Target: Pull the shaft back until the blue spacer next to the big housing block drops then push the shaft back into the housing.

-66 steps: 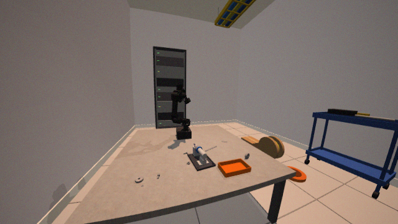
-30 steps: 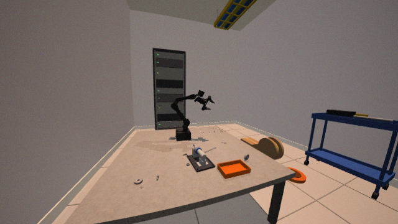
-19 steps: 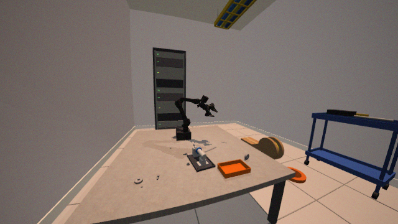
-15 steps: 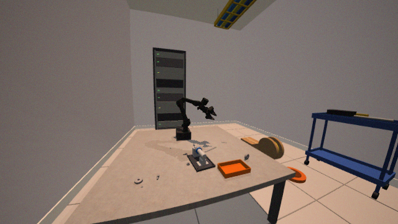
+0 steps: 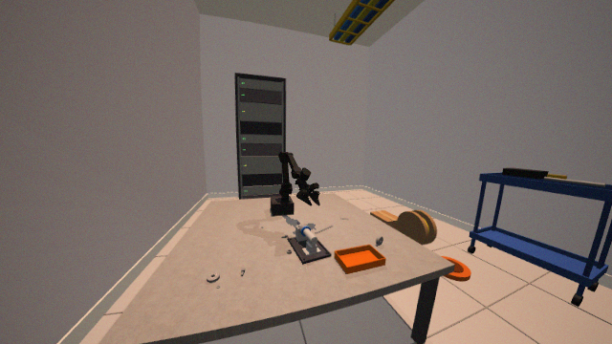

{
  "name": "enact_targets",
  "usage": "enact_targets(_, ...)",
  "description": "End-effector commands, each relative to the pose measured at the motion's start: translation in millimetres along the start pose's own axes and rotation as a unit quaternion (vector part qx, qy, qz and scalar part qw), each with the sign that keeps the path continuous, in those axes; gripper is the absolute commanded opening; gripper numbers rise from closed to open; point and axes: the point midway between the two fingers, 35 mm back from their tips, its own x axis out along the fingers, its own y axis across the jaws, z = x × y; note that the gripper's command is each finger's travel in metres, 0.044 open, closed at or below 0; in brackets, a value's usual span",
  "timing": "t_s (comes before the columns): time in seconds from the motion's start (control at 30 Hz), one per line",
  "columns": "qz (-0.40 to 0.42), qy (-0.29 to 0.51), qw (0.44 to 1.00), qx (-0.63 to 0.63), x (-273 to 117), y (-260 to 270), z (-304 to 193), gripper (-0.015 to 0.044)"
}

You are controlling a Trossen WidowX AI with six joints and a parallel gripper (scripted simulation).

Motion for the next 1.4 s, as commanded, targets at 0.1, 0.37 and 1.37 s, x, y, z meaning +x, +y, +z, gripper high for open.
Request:
enact_targets(0.1, -0.094, 0.052, 0.966, 0.236, 12.6, -57.8, -108.3, 0.0440)
enact_targets(0.37, -0.105, 0.055, 0.957, 0.263, 12.7, -52.3, -116.0, 0.0440)
enact_targets(1.37, -0.105, 0.055, 0.957, 0.263, 12.9, -54.1, -116.4, 0.0440)
